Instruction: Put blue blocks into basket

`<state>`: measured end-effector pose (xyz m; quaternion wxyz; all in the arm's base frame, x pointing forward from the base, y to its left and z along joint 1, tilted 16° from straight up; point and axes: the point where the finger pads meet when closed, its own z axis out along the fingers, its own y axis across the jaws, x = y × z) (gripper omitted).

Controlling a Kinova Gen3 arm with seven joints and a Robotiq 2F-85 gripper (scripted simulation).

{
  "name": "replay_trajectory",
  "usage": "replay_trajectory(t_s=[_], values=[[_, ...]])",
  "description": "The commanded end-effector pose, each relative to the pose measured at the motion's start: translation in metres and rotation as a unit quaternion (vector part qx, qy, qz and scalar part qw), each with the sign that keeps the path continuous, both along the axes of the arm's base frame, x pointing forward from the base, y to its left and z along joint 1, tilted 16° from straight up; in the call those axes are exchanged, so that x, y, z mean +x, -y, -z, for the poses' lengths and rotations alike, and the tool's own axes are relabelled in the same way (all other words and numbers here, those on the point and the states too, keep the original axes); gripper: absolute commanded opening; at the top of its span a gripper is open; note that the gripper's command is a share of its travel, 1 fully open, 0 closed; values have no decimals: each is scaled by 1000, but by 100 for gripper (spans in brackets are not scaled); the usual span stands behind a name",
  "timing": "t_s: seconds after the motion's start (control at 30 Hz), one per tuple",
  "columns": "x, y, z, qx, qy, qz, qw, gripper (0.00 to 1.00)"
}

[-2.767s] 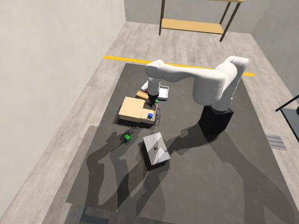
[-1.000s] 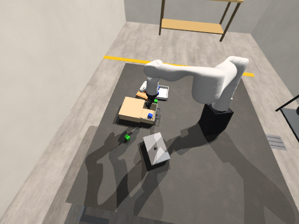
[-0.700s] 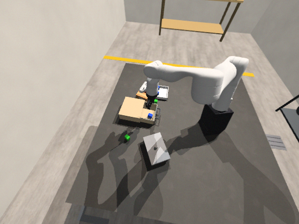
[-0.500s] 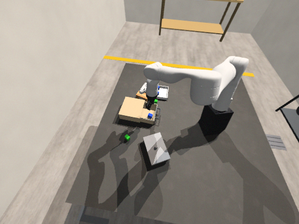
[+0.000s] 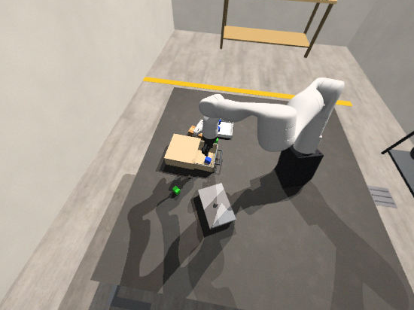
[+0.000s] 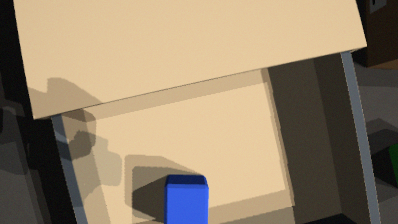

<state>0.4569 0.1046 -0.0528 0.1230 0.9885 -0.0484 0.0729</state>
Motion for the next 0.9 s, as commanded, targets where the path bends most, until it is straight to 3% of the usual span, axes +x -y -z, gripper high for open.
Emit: replay_trajectory(t_s=[0.0,0.53,0.87], values=[[2,2,8,1,1,0,1000,64],[7,12,47,1,1,0,1000,64],[8,15,56,1,1,0,1000,64]])
